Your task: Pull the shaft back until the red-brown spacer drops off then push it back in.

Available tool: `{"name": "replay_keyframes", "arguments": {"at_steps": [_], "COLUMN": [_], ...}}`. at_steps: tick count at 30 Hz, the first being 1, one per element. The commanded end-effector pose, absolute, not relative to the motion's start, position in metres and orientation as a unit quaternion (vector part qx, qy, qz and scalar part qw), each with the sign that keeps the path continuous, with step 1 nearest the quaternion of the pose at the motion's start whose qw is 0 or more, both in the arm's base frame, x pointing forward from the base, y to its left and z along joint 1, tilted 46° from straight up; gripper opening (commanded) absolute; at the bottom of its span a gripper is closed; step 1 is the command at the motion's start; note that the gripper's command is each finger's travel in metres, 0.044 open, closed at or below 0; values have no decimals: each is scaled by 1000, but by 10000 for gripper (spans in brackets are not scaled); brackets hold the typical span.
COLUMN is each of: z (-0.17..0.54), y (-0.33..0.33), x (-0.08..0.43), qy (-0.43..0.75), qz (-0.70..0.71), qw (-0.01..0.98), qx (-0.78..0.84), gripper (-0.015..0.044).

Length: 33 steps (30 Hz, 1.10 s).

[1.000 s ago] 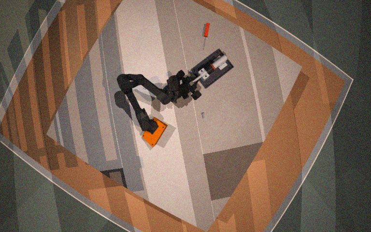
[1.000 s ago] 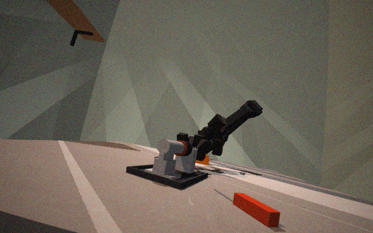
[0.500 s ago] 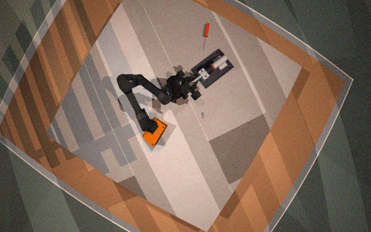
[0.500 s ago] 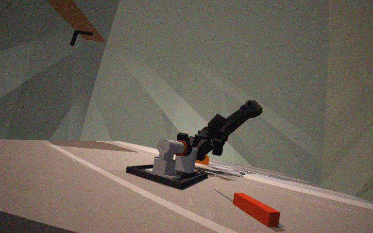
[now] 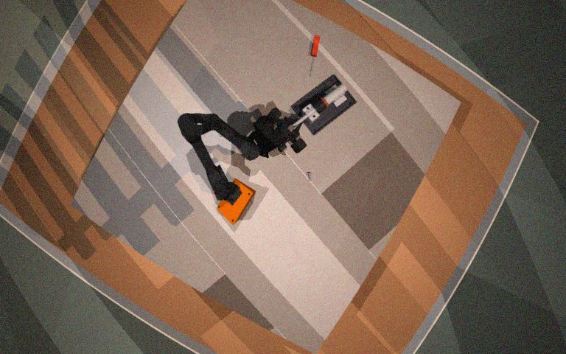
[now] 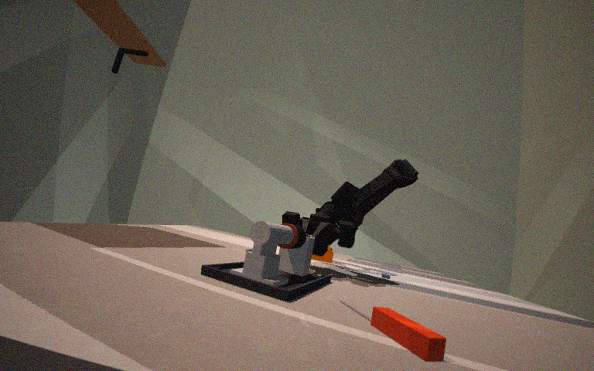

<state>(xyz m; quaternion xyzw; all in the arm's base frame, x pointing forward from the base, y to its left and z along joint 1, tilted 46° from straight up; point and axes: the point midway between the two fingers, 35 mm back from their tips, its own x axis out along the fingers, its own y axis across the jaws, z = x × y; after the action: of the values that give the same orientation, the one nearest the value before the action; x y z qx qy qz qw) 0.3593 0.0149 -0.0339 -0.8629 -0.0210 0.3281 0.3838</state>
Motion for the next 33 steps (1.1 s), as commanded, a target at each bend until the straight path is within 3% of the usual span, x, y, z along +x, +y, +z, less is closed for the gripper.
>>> {"name": "replay_keyframes", "arguments": {"at_steps": [1, 33], "z": [-34, -33], "y": [14, 15], "x": [358, 354], "qy": [-19, -19], "qz": [328, 328], "qw": [385, 385], "qx": [-862, -862], "gripper": [0, 0]}}
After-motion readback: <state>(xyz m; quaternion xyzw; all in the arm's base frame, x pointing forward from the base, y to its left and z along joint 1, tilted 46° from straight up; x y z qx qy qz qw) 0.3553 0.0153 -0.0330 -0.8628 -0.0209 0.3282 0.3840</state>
